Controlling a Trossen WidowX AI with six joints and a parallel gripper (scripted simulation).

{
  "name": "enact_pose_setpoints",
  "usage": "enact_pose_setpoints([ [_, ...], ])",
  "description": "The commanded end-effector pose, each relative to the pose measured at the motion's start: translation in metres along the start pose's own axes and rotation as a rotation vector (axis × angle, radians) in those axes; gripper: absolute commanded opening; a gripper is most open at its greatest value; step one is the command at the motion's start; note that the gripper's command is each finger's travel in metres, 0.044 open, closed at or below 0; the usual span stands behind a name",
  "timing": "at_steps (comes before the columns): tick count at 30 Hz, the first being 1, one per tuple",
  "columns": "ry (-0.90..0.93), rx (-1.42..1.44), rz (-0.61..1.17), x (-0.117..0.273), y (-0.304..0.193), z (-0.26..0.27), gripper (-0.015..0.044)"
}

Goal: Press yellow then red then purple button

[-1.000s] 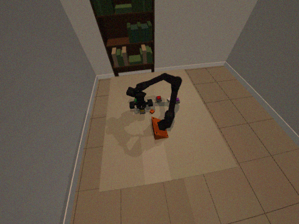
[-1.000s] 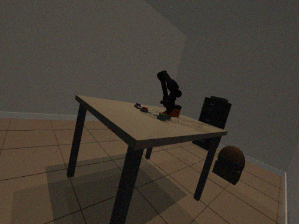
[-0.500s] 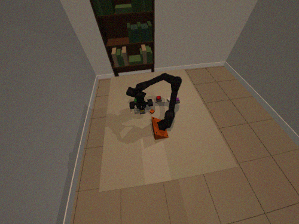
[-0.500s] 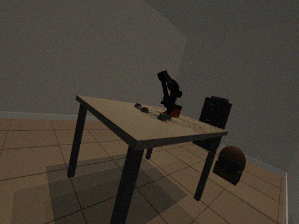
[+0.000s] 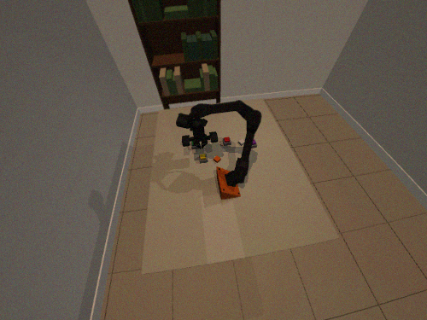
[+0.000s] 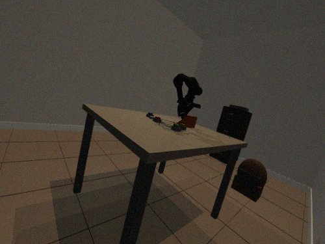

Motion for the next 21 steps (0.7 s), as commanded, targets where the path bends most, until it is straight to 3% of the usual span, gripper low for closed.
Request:
enact_pose_setpoints([
  [1, 0.004, -0.003, 0.003, 0.013, -0.002, -0.001, 0.002],
  [6, 0.019, -0.011, 0.005, 0.017, 0.012, -0.023, 0.002],
  [16, 0.006, -0.013, 0.001, 0.015, 0.063, -0.18, 0.002],
  [21, -0.006, -0.006, 0.002, 0.013, 0.064, -0.195, 0.002],
])
Point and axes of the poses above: the point midway between the two fingers, 35 mm back from their tips, its own x axis back along the fingers, its own z axis across the jaws, y = z × x, the point moved 6 cm from there along x, back along the fingers, and after that the axes turned 14 degrees about x, right-handed, at the moved point
